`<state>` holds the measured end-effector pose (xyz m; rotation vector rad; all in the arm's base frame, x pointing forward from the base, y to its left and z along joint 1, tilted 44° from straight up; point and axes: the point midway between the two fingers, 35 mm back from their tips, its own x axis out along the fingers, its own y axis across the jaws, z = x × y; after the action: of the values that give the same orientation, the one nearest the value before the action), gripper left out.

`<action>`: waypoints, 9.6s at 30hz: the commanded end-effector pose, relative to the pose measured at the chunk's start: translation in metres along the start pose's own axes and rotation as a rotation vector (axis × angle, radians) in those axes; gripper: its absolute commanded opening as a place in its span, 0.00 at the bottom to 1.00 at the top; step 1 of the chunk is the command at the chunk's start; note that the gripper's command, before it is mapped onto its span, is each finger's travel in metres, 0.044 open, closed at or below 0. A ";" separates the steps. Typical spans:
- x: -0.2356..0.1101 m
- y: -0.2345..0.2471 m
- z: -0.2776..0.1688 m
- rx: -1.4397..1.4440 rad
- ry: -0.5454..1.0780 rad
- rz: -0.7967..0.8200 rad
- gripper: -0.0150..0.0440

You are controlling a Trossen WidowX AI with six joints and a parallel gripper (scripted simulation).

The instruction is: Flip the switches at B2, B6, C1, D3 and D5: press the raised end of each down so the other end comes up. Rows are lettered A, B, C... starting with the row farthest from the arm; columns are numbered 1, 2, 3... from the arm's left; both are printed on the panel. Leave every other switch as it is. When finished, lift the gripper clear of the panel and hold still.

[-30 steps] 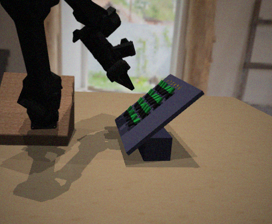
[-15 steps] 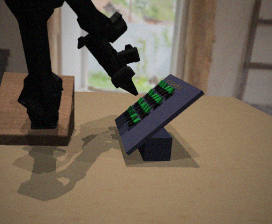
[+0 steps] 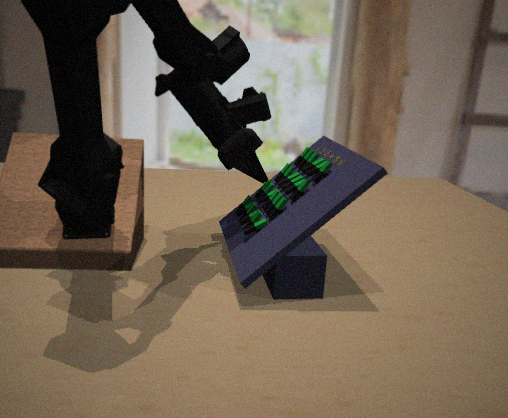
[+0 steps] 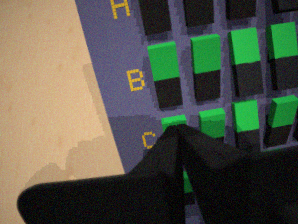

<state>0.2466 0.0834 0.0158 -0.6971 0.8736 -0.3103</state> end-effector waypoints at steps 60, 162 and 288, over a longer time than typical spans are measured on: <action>0.007 0.001 -0.001 -0.010 0.003 -0.003 0.25; 0.004 -0.043 -0.041 -0.014 0.005 -0.004 0.25; 0.003 -0.087 -0.040 -0.016 0.006 -0.007 0.25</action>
<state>0.2193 -0.0002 0.0561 -0.7082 0.8745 -0.3163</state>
